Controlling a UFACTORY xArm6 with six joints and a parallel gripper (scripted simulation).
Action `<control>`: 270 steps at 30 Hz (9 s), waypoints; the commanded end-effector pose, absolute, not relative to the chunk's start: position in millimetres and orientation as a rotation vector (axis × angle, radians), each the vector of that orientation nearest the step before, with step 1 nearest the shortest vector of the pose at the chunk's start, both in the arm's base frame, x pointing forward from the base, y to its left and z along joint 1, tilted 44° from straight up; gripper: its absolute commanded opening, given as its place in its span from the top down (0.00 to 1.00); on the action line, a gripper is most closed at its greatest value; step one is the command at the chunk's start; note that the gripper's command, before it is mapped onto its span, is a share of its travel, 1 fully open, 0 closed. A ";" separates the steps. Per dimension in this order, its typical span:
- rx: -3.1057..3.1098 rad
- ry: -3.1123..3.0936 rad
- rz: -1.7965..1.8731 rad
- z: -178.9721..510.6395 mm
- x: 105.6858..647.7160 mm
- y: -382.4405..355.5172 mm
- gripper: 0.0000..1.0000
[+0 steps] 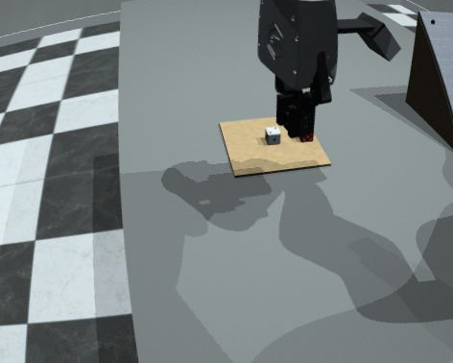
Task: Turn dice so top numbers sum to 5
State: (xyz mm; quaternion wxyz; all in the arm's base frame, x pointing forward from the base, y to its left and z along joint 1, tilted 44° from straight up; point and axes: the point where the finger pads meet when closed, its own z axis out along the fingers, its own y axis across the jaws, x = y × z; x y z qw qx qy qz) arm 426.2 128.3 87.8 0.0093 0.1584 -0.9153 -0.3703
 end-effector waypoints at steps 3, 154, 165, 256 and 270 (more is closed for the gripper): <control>0.291 -2.842 -1.132 37.5 467.3 76.0 0.85; 0.179 -2.824 -1.120 -67.8 469.6 111.7 0.85; 0.179 -2.824 -1.120 -67.8 469.6 111.7 0.72; 0.179 -2.824 -1.120 42.5 490.0 8.8 0.00; 0.179 -2.824 -1.120 57.3 492.7 -5.0 0.00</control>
